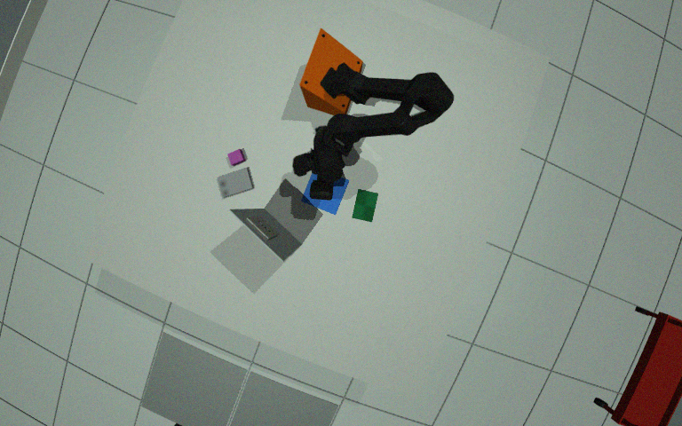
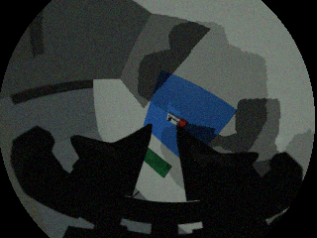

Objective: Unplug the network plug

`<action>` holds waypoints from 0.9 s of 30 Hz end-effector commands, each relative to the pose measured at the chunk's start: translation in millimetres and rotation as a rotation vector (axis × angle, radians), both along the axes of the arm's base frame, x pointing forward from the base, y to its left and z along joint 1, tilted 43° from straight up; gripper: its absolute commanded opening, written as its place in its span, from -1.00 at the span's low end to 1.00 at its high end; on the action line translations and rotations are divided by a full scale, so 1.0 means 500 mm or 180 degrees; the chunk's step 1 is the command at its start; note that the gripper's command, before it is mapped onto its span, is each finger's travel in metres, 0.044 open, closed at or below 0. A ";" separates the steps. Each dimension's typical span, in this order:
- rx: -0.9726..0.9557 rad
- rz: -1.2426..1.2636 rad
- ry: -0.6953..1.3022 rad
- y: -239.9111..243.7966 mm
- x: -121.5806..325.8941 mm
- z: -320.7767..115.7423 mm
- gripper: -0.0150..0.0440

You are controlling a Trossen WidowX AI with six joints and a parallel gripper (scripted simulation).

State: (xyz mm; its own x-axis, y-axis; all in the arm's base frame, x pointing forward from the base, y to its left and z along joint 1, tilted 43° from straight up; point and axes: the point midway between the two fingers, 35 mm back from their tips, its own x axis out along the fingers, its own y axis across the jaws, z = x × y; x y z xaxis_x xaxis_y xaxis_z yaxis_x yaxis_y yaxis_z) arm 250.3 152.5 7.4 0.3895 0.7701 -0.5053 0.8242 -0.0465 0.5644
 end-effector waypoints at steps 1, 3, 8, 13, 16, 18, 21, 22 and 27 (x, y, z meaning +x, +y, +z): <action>0.0001 0.0013 0.0008 -0.005 -0.006 0.002 0.04; 0.0001 0.0013 0.0009 -0.008 -0.007 0.003 0.04; -0.0007 0.0015 0.0011 -0.013 -0.005 0.006 0.04; -0.0018 0.0018 0.0013 -0.020 -0.001 0.011 0.04; -0.0023 0.0019 0.0015 -0.024 0.001 0.015 0.04; -0.0027 0.0020 0.0016 -0.027 0.003 0.017 0.04; -0.0031 0.0022 0.0017 -0.031 0.005 0.020 0.04; -0.0033 0.0022 0.0017 -0.033 0.005 0.021 0.04; -0.0039 0.0024 0.0019 -0.040 0.008 0.028 0.04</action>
State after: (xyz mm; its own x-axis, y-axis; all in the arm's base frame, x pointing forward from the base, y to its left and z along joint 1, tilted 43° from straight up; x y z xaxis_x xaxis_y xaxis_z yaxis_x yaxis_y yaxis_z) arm 252.0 134.0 18.0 0.3800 0.7643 -0.5211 0.8319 -0.0360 0.5538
